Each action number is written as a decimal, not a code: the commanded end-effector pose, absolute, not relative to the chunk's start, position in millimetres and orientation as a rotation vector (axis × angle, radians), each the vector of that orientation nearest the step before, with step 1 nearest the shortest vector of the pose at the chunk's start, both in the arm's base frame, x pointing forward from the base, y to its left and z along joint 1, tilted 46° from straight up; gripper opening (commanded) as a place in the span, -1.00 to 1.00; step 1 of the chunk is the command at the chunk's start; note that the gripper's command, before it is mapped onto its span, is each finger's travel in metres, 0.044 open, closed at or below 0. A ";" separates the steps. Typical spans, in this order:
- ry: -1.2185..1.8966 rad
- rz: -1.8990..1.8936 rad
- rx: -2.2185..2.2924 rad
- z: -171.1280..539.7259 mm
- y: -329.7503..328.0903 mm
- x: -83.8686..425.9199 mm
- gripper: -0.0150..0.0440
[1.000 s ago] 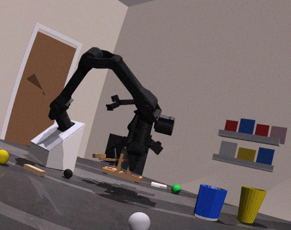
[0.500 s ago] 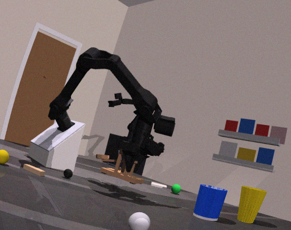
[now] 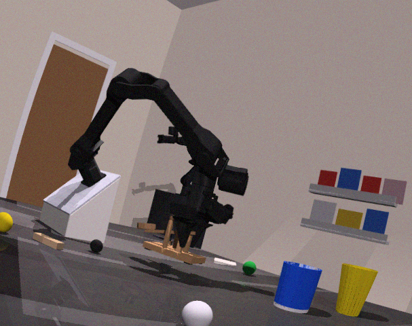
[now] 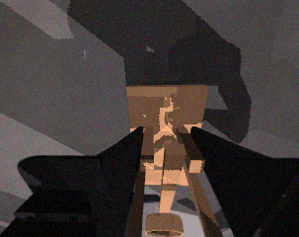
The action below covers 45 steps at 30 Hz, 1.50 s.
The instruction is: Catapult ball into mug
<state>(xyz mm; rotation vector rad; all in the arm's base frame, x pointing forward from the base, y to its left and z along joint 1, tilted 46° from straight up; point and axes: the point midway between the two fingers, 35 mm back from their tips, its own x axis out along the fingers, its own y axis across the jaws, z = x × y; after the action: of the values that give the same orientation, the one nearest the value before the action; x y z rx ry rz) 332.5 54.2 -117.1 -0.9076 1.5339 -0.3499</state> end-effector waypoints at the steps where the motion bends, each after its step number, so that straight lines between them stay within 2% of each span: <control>1: 1.535 -0.345 -0.918 -122.3 49.8 331.5 -0.49; 27: 1.534 -0.352 -0.908 -140.6 29.2 334.8 -0.49; 43: 1.533 -0.349 -0.907 -134.1 37.2 335.5 0.93; 45: 1.534 -0.345 -0.905 -114.2 60.0 335.4 1.00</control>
<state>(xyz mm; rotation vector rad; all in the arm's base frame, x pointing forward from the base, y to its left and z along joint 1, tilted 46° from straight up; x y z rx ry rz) 330.5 33.5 -134.7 -0.9151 1.5546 -0.3559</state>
